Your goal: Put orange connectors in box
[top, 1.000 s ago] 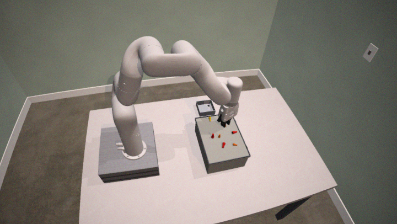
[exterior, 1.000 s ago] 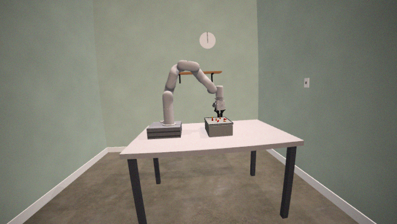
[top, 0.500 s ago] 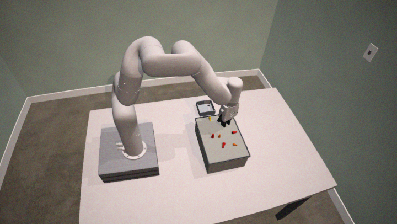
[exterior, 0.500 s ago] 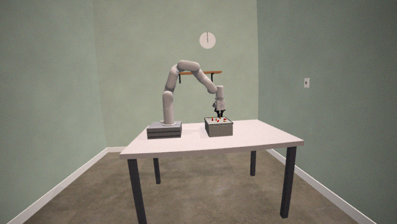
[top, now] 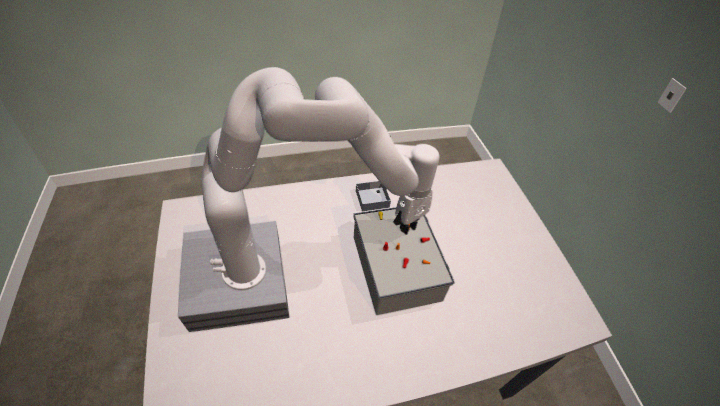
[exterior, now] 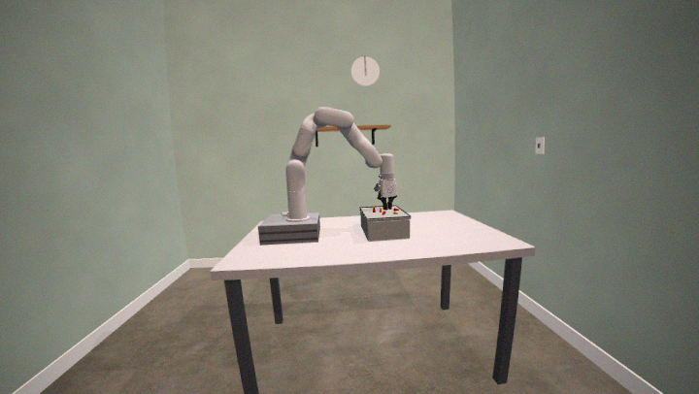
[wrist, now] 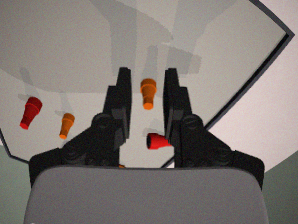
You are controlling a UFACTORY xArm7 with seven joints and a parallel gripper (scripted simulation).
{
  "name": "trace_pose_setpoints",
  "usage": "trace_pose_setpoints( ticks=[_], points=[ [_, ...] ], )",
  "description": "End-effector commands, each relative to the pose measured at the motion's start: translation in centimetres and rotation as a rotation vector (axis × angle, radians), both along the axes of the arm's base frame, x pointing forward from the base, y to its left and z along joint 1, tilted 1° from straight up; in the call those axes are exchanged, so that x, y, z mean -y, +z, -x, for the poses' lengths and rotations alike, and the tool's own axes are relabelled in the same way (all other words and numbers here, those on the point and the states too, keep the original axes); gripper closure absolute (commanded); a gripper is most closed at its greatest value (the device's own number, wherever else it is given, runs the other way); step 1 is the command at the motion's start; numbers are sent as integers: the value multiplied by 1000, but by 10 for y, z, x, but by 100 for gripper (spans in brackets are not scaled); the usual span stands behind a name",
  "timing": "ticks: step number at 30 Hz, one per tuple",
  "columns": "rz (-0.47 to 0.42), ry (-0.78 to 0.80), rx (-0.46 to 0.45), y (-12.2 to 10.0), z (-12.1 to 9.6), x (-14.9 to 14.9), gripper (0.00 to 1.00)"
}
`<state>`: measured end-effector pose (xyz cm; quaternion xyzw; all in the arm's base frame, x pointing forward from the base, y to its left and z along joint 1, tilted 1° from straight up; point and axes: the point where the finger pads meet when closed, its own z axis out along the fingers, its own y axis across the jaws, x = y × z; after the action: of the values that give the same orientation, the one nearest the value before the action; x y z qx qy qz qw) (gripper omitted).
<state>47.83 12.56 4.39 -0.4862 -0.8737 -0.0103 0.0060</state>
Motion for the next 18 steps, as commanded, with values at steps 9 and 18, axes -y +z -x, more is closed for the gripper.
trace_pose_setpoints(
  ticks=[9,18],
  points=[
    [-1,0,5,1,-2,0,98],
    [-1,0,5,1,-2,0,98]
  ],
)
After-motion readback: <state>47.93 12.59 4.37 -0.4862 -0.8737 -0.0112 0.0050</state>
